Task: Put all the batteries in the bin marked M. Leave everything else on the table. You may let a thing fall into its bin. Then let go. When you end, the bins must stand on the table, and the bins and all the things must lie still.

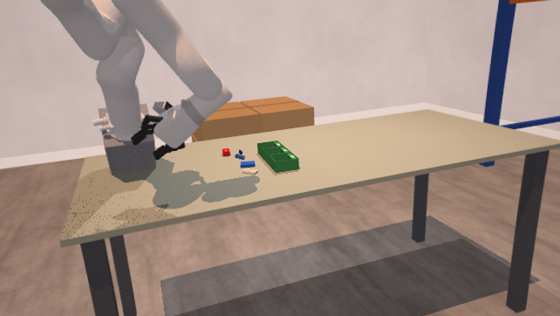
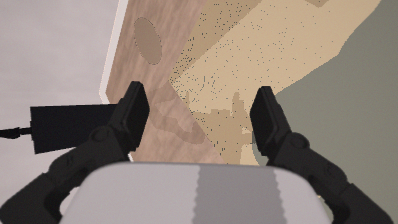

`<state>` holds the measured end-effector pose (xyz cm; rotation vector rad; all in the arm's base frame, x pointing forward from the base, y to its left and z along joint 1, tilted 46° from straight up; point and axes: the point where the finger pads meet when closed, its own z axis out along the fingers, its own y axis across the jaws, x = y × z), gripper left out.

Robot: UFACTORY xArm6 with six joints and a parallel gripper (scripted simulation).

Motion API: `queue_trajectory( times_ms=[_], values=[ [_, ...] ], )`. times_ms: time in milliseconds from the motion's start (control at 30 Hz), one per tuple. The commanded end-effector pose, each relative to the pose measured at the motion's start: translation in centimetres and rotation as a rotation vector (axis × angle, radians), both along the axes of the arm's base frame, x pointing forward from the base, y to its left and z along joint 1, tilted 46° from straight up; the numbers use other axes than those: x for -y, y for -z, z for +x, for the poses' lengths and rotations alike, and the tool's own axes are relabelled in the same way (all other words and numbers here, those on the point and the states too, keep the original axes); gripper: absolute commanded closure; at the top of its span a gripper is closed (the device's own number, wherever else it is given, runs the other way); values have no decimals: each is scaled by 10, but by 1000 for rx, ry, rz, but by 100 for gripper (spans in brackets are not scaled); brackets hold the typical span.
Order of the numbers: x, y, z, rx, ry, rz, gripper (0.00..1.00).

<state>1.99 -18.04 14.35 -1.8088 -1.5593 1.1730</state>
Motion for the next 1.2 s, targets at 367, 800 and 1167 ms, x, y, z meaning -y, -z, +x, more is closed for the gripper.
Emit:
queue_trajectory(
  times_ms=[367, 800, 1167],
  values=[
    [0, 0, 0, 1, 0, -1, 0],
    [-40, -40, 5, 1, 0, 0, 93],
    [-23, -30, 37, 82, 27, -219, 93]
  ],
)
